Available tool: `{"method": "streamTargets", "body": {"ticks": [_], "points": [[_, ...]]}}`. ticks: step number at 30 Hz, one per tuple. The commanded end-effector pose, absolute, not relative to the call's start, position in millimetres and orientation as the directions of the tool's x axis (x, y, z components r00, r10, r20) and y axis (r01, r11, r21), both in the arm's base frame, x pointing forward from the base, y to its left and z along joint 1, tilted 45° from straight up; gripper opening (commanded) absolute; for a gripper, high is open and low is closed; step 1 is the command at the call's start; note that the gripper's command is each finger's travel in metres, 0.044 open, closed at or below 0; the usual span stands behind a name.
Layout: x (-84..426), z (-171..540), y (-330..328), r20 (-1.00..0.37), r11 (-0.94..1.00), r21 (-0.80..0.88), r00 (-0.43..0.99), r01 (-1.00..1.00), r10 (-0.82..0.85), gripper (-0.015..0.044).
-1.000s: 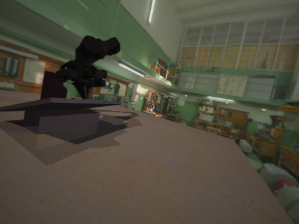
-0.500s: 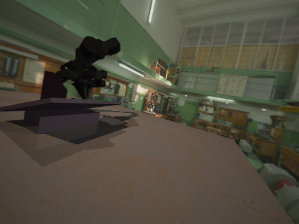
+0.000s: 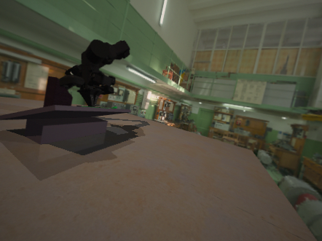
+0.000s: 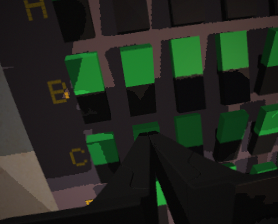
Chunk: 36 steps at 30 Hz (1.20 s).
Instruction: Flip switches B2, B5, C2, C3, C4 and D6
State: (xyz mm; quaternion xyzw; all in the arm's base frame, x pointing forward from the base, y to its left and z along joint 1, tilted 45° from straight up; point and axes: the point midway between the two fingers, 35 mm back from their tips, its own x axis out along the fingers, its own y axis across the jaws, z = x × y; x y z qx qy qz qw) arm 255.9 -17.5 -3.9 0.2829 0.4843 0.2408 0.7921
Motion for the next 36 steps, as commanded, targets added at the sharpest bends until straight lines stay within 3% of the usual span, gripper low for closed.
{"method": "streamTargets", "body": {"ticks": [1,22,36], "points": [[255.7,-4.6,-16.4,-0.629,0.721,0.685,0.414,-0.103,0.658,0.0],[226.8,34.5,-58.6,-0.622,0.722,0.684,0.436,-0.102,0.65,0.0],[227.0,-10.7,-48.0,-0.611,0.722,0.684,0.46,-0.102,0.644,0.0]]}}
